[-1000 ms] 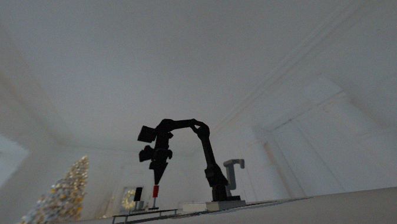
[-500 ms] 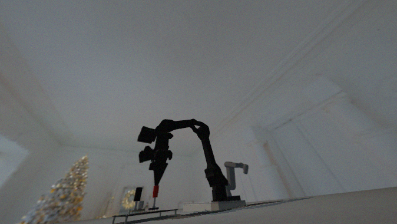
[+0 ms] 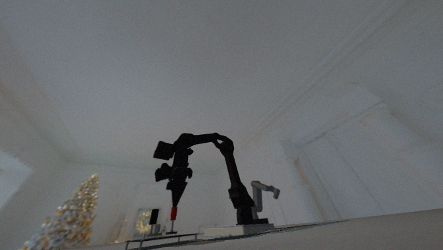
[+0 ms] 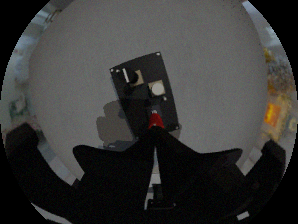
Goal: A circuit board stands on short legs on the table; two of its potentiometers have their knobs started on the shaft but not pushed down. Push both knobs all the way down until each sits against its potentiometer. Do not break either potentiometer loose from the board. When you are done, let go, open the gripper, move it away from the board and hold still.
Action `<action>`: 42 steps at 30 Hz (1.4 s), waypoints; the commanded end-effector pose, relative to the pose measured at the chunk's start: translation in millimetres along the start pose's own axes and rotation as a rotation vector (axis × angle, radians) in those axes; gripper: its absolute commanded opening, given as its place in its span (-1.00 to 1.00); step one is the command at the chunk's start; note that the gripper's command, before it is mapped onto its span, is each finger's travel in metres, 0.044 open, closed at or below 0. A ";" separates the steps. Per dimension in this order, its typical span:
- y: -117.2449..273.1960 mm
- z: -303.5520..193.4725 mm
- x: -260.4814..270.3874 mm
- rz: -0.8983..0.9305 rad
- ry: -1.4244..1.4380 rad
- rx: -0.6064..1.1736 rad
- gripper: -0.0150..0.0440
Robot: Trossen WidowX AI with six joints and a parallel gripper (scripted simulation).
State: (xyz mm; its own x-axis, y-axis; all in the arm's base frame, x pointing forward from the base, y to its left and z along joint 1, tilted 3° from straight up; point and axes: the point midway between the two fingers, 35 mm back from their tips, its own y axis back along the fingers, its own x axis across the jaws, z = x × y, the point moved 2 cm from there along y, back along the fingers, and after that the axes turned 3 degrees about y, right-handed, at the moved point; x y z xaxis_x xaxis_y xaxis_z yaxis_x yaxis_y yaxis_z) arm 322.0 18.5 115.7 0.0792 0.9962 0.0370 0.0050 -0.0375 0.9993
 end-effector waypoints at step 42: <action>-23.2 -0.5 -0.6 -0.004 -0.006 0.002 -0.49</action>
State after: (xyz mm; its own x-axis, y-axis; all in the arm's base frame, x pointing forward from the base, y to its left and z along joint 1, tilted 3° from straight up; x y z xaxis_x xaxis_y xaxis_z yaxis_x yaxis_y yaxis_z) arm 320.2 18.7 105.8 0.0796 0.9961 0.0372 -0.0074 -0.0367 0.9993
